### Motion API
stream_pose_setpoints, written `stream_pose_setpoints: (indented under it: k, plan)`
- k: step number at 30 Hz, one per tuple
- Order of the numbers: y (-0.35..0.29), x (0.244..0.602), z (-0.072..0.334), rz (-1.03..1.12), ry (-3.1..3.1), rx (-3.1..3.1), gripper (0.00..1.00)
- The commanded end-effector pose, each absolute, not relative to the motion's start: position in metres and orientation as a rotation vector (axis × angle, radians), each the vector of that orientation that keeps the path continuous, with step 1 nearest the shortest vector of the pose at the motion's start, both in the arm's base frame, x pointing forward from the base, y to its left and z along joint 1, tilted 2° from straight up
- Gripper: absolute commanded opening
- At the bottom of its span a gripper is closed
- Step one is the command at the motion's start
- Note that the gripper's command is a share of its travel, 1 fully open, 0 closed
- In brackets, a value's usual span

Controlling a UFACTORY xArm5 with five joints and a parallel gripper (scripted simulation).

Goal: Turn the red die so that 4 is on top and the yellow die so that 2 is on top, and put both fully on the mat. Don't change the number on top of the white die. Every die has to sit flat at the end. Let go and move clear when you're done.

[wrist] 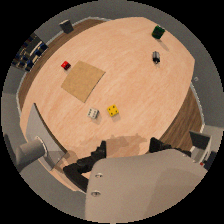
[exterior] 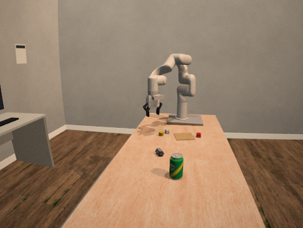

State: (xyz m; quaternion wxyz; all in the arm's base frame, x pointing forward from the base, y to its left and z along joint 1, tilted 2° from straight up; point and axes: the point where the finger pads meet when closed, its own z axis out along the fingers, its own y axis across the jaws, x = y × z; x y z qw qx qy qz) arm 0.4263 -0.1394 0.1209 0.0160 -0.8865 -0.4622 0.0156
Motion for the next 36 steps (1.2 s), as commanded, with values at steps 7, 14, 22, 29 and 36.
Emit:
stream_pose_setpoints:
  k: [7, 14, 22, 29, 36]
  plan:
    - [-0.140, 0.427, 0.112, 0.044, -1.439, -2.760, 1.00]
    - [-0.139, 0.427, 0.081, 0.044, -1.439, -2.760, 1.00]
    - [-0.137, 0.426, 0.030, 0.044, -1.439, -2.760, 1.00]
    - [-0.137, 0.426, 0.023, 0.044, -1.439, -2.760, 1.00]
    - [-0.137, 0.426, 0.023, 0.044, -1.439, -2.760, 1.00]
